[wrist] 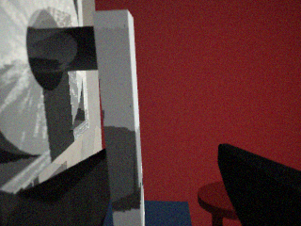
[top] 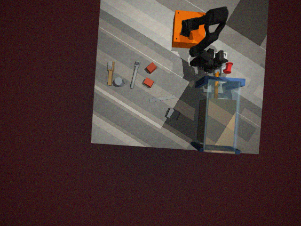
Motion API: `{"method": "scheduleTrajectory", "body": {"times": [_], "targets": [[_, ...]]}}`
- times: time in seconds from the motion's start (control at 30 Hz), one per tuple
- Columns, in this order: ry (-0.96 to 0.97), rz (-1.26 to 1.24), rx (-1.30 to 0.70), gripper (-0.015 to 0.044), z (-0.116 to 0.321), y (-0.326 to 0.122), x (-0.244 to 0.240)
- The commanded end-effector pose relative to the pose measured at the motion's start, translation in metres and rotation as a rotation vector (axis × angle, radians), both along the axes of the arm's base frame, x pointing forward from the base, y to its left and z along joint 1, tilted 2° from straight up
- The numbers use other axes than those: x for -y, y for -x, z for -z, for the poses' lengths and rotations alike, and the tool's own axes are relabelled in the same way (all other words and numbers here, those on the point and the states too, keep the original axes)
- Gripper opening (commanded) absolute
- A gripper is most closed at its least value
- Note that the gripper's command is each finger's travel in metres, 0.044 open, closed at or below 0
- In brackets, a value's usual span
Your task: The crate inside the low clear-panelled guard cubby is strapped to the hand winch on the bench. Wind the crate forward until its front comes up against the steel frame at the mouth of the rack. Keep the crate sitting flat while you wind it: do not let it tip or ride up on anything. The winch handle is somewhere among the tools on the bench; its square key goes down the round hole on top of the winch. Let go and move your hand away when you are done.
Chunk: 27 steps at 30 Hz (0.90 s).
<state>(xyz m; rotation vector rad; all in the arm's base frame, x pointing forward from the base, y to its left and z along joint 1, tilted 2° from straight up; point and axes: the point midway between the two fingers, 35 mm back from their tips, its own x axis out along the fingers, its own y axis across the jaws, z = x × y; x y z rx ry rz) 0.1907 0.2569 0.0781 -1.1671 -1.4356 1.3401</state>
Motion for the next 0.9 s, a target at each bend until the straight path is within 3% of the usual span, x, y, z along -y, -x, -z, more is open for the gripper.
{"method": "scheduleTrajectory", "body": {"times": [0.0,0.87], "targets": [[0.001,0.000,0.002,0.0240,0.0032,-0.0011,0.0001],[0.003,-0.001,0.004,0.0240,0.0065,-0.0021,0.0001]]}}
